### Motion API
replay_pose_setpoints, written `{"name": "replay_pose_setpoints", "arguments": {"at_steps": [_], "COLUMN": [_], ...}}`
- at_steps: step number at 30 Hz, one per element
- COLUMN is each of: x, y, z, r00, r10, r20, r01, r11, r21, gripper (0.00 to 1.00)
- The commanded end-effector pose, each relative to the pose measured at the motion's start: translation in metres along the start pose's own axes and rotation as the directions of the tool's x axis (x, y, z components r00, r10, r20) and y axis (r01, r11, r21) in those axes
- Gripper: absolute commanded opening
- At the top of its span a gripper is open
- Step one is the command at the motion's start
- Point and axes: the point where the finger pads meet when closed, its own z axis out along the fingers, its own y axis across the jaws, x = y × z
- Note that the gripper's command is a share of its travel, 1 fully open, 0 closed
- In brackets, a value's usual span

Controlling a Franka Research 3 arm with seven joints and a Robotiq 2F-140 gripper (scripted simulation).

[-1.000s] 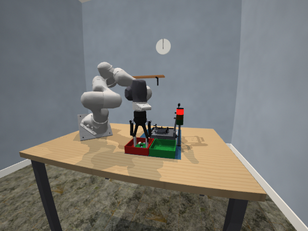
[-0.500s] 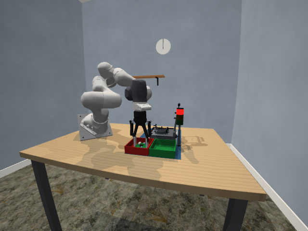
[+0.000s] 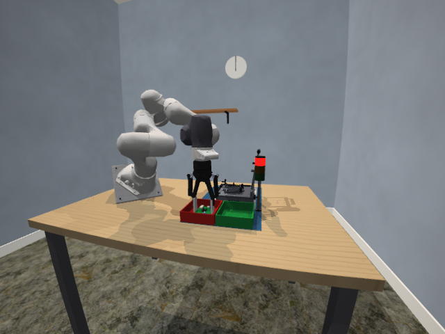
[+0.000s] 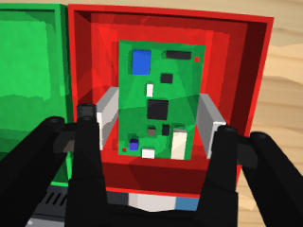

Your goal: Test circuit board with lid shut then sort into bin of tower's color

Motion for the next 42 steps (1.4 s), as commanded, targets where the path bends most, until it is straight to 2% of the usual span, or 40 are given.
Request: {"name": "replay_pose_setpoints", "arguments": {"at_steps": [1, 42], "x": [0.0014, 0.002], "y": [0.0034, 0.0064], "z": [0.0018, 0.0033], "r00": [1.0, 1.0], "r10": [0.001, 0.002], "r20": [0.001, 0.0], "r01": [0.0, -0.002], "r11": [1.0, 1.0], "r21": [-0.005, -0.015], "gripper": [0.46, 0.46]}}
